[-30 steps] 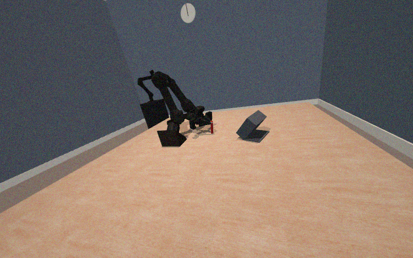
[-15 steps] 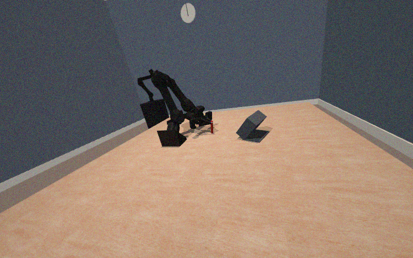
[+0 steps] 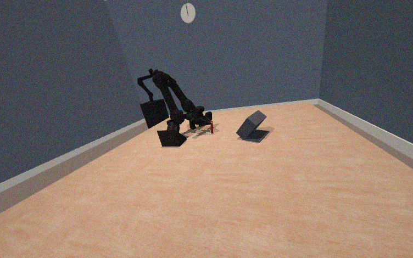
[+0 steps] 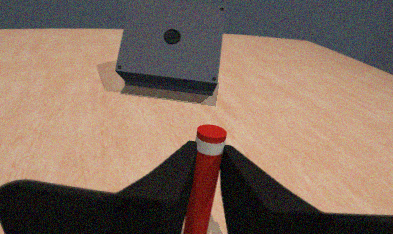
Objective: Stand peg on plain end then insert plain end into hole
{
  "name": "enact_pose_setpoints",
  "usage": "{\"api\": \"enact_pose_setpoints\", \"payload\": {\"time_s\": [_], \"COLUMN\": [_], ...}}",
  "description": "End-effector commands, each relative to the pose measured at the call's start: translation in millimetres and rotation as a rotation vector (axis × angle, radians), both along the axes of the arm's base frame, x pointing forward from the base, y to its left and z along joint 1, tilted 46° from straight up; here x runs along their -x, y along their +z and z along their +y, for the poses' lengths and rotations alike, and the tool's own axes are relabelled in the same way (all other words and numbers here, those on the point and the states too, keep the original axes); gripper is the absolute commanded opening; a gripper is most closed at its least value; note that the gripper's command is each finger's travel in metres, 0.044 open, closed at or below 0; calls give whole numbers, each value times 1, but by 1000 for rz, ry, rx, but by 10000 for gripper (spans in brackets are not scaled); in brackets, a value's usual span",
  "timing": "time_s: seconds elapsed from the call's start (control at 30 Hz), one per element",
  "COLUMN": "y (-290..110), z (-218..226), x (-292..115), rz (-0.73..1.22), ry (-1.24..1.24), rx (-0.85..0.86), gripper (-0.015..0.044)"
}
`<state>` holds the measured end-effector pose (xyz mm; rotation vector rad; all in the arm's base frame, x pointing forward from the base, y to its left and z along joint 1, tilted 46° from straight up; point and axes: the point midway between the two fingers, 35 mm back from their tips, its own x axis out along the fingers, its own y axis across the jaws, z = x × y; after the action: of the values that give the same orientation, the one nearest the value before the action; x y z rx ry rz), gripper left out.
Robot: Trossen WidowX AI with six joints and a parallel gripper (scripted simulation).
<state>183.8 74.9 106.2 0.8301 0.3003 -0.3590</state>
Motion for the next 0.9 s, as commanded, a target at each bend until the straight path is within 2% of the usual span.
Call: {"api": "enact_pose_setpoints", "payload": {"time_s": [0.0, 0.87], "y": [-1, -1], "z": [1, 3], "x": [1, 5], "rz": [1, -26], "ry": [0, -26], "rx": [0, 11], "gripper": [50, 50]}}
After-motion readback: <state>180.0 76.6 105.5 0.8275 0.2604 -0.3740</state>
